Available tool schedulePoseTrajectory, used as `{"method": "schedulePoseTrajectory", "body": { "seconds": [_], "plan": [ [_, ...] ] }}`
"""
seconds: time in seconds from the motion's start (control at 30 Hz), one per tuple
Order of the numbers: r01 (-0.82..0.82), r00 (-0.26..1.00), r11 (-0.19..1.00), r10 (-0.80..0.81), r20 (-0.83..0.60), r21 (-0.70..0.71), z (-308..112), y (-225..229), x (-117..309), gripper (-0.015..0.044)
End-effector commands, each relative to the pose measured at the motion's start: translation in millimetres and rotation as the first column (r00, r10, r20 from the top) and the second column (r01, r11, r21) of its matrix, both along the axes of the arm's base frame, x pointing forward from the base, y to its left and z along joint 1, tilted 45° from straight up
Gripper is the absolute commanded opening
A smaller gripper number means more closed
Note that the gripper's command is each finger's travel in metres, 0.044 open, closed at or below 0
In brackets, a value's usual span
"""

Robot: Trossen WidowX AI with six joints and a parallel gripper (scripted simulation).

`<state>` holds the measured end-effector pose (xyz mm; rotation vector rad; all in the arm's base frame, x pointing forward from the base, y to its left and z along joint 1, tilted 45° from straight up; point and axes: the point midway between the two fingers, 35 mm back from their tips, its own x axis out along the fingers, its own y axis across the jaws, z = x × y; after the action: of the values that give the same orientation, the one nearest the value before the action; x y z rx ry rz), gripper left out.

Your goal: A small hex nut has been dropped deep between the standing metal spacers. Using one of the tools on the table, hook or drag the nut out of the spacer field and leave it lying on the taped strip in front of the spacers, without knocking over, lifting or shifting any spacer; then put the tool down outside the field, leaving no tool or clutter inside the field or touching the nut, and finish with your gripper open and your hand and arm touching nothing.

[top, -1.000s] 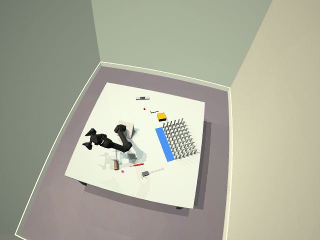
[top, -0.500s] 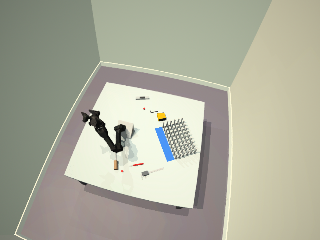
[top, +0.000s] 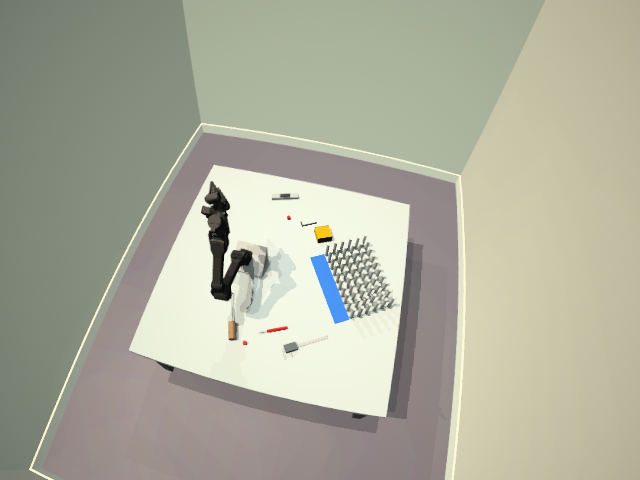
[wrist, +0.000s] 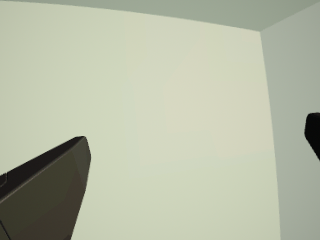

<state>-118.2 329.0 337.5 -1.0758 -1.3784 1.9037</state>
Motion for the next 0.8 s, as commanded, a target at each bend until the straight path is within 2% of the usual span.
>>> {"method": "schedulePoseTrajectory", "body": {
  "seconds": [0.0,0.23,0.33,0.47,0.6,0.77],
  "plan": [
    [0.251,0.963,0.963,-0.259,-0.077,-0.098,-31.4,35.1,59.0,0.044],
    [0.593,0.75,0.772,-0.633,-0.193,-0.229,-74.7,58.8,167.2,0.044],
    [0.624,0.717,0.73,-0.677,-0.167,-0.279,-91.3,51.0,191.2,0.044],
    [0.726,0.569,0.603,-0.797,-0.205,-0.332,-110.4,45.4,238.3,0.044],
    [0.803,0.391,0.46,-0.887,-0.247,-0.379,-128.5,33.5,284.7,0.044],
    [0.867,0.055,0.2,-0.949,-0.312,-0.456,-159.2,-3.2,358.4,0.044]
  ]
}}
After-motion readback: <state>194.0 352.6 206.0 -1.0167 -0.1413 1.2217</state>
